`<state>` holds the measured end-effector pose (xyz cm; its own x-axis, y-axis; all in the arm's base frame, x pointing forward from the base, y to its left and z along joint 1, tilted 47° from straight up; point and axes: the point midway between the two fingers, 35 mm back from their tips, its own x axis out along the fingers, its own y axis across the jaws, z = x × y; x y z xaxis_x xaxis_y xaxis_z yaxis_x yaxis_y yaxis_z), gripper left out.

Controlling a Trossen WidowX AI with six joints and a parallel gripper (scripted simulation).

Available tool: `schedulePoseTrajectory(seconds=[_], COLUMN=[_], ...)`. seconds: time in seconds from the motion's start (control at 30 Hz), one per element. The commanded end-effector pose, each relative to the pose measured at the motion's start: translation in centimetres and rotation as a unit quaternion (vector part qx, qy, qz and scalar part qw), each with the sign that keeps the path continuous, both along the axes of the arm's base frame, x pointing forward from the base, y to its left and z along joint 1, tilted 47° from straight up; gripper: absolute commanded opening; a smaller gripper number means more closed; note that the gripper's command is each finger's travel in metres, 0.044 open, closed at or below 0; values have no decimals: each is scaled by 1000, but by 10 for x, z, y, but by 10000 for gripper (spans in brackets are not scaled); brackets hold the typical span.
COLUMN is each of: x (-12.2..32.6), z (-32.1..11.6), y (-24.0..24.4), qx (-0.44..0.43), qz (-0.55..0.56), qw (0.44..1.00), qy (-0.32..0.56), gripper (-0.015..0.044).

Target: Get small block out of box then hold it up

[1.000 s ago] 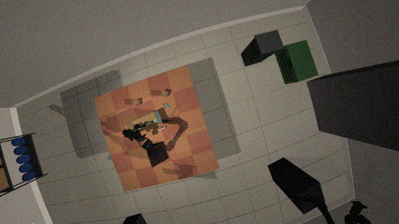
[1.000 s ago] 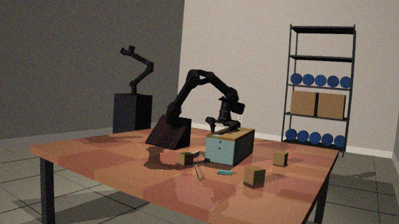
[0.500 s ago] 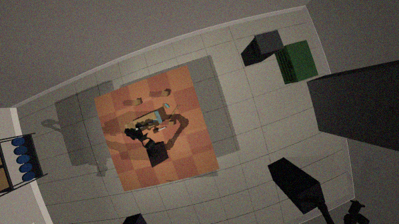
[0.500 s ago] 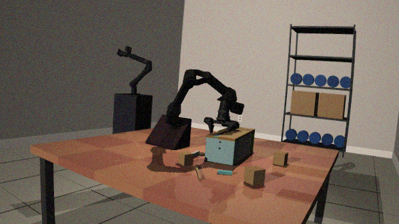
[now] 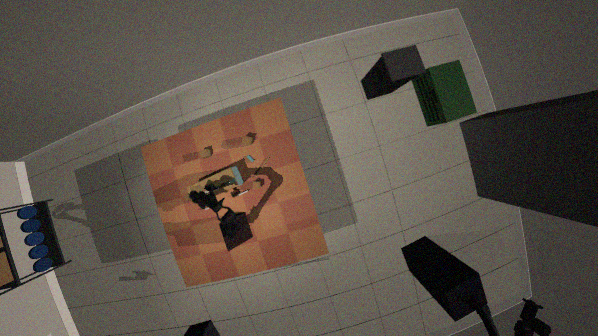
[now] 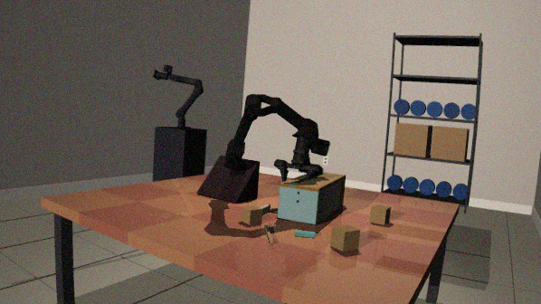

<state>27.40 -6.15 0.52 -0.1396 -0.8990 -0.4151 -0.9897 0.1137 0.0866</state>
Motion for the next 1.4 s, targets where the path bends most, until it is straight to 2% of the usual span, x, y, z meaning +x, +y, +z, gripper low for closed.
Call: schedulePoseTrajectory(seconds=[0.0,1.37], x=[1,0], z=[7,50], y=[-5,-46], qx=[0,-1], qz=[2,2], qw=[1000,1000], qy=[-4,-3], gripper=[400,400])
